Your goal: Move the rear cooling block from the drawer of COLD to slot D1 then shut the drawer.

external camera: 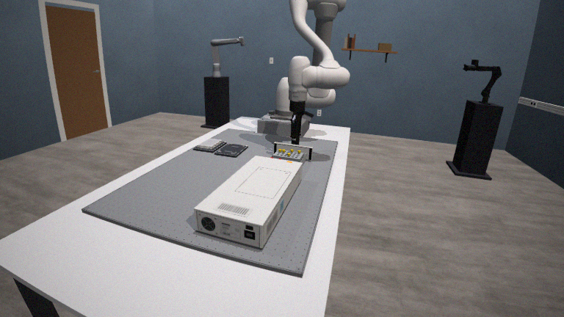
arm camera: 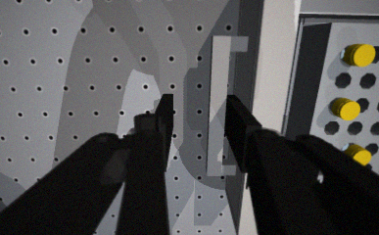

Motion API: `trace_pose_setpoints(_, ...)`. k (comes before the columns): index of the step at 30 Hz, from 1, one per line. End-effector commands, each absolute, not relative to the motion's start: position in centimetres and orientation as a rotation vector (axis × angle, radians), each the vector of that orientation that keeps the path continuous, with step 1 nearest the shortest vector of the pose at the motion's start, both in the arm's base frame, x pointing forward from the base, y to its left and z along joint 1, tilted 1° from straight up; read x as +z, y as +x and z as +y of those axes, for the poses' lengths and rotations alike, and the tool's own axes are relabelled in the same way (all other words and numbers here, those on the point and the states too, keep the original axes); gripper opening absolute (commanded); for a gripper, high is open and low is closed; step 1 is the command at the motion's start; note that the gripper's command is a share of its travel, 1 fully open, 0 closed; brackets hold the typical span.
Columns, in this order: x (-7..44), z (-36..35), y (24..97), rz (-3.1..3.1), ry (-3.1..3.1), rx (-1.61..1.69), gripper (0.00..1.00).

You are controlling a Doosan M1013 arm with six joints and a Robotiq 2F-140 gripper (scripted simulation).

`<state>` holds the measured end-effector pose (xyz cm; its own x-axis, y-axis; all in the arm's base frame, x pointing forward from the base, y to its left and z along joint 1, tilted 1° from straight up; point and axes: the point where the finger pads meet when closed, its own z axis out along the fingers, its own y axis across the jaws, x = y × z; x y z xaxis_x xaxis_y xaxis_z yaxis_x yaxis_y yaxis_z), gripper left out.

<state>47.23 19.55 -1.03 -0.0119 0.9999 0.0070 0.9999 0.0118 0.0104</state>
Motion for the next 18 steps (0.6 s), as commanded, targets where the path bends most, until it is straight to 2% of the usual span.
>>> trace_pose_setpoints(1,-0.9,19.6,46.5,2.235,2.197,0.021,0.34)
trace_pose_setpoints(18,-0.9,19.6,45.4,2.236,2.195,0.021,0.34)
